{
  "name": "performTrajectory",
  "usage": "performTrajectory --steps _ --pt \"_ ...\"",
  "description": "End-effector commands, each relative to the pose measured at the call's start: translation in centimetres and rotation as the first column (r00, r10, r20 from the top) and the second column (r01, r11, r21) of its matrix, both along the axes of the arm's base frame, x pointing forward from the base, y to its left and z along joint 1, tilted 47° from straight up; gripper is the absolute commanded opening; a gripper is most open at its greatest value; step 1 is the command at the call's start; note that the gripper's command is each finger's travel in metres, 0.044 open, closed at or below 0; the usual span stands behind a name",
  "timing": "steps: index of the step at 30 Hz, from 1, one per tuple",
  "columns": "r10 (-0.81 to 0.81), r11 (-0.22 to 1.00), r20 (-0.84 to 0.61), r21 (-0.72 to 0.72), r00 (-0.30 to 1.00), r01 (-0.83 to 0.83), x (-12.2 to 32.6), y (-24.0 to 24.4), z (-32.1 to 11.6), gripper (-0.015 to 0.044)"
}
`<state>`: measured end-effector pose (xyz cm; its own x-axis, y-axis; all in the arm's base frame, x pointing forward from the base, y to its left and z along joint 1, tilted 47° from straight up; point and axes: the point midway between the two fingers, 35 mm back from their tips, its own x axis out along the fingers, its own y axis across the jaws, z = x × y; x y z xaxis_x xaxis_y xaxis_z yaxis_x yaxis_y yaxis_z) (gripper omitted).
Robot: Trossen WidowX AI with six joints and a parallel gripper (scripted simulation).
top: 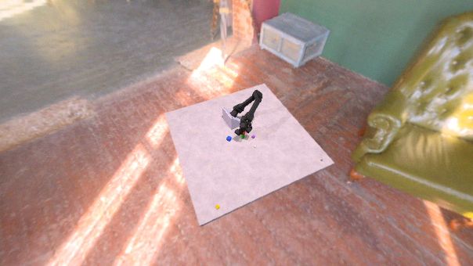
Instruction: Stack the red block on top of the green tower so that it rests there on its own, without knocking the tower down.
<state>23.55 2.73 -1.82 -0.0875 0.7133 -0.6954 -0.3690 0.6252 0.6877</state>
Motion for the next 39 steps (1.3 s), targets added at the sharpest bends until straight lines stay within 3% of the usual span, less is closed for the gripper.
performTrajectory --steps 1,30,39 --pt "-0.007 1.000 -0.007 0.004 1.000 0.007 -0.20 0.38 -0.28 0.0000" --pt "-0.007 1.000 -0.007 0.003 1.000 0.007 -0.13 0.08 -0.05 0.0000" --pt "-0.004 1.000 -0.007 0.003 1.000 0.004 -0.23 0.36 -0.29 0.0236"
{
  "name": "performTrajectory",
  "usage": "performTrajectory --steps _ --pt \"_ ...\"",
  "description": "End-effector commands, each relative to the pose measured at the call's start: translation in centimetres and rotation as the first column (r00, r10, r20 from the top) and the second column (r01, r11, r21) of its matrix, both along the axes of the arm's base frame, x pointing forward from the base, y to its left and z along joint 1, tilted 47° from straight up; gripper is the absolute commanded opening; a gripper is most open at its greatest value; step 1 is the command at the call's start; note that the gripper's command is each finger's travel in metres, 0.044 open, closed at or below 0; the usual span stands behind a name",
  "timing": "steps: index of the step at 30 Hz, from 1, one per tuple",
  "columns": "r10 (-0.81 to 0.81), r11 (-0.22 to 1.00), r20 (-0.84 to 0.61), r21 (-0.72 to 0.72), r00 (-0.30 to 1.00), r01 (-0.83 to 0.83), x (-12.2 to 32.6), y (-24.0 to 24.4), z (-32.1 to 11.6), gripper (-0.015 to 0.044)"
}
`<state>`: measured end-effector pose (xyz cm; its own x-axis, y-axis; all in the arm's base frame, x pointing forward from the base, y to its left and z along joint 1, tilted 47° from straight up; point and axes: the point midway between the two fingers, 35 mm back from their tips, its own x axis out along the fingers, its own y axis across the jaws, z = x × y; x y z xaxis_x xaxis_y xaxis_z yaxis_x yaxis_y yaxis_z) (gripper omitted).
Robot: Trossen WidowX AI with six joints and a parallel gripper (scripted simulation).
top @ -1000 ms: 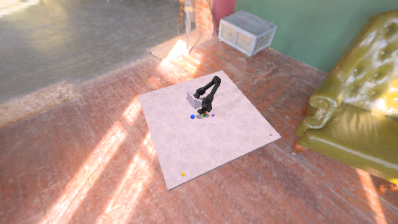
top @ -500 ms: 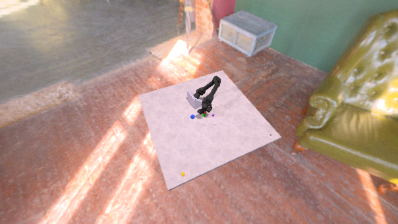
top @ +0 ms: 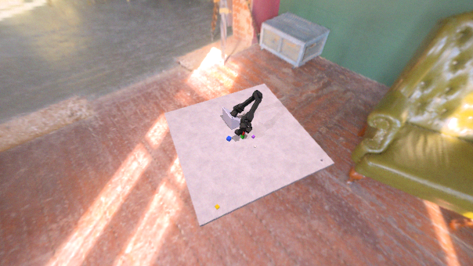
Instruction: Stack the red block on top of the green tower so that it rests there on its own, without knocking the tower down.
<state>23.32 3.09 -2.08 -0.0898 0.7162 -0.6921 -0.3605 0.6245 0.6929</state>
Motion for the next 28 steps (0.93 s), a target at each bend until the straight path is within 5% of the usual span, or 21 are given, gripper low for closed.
performTrajectory --steps 1,8,28 --pt "0.001 1.000 0.001 -0.001 1.000 -0.001 0.01 0.00 -0.04 0.0263" --pt "0.001 1.000 0.001 -0.001 1.000 -0.001 0.01 0.00 -0.04 0.0440" --pt "0.001 1.000 0.001 -0.001 1.000 -0.001 0.01 0.00 -0.04 0.0440"
